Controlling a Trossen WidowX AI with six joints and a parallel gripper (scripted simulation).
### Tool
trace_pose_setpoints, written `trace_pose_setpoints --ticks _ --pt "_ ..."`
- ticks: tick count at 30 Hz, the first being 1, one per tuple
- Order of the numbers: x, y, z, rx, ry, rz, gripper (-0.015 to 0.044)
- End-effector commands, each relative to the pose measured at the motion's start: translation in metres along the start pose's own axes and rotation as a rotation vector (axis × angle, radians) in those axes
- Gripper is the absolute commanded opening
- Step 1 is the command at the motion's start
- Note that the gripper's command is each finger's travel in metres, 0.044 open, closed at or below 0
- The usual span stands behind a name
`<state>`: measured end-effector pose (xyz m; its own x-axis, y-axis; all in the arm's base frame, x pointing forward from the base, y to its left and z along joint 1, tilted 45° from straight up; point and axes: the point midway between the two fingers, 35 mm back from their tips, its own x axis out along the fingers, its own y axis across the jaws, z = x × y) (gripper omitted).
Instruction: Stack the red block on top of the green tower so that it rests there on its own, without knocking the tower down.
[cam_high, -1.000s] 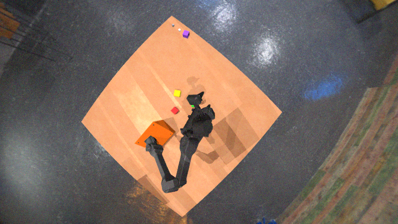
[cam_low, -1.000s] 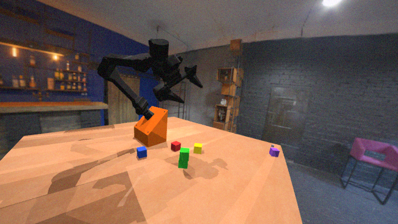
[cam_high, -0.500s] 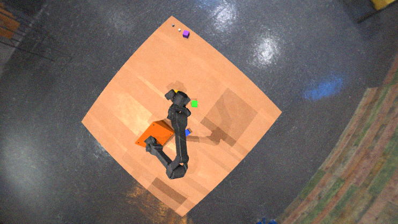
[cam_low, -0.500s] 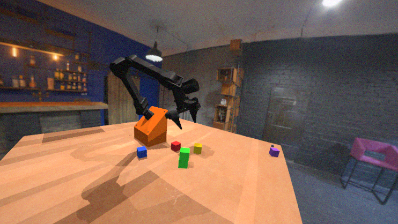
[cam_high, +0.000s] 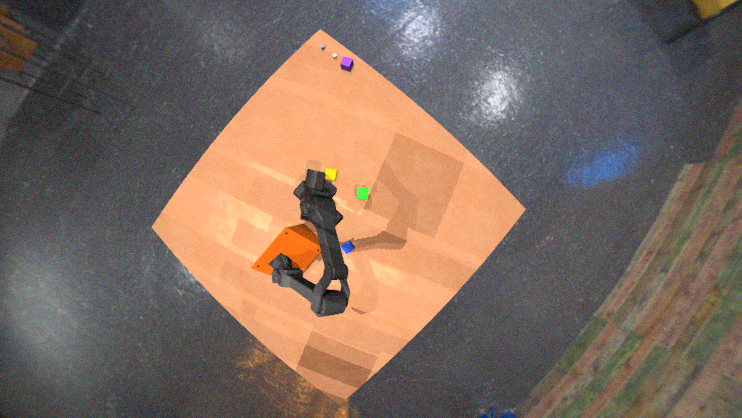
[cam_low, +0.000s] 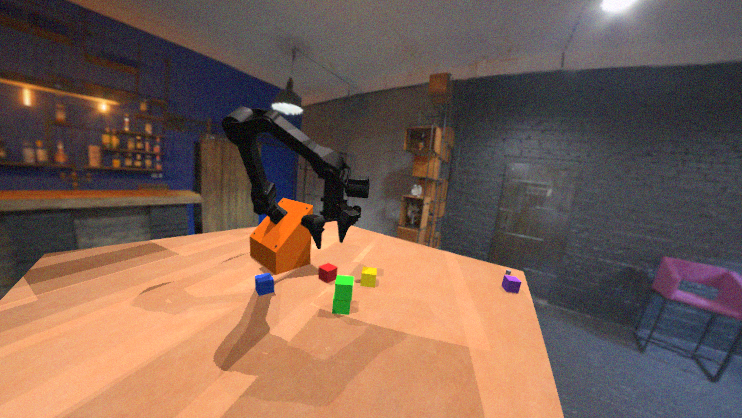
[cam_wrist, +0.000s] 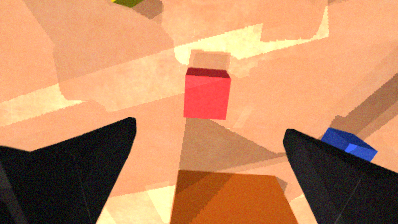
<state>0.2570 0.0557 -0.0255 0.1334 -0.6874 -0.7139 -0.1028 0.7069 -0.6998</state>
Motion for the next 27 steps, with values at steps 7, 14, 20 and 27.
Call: trace_pose_setpoints --ticks 7,14,20,27 --pt "0.055 0.001 -0.005 -0.007 0.008 -0.012 0.0440" --pt "0.060 0.000 -0.006 -0.007 0.008 -0.013 0.0440" --pt "0.069 0.000 -0.006 -0.008 0.008 -0.012 0.0440" --pt "0.080 0.000 -0.006 -0.008 0.008 -0.012 0.0440"
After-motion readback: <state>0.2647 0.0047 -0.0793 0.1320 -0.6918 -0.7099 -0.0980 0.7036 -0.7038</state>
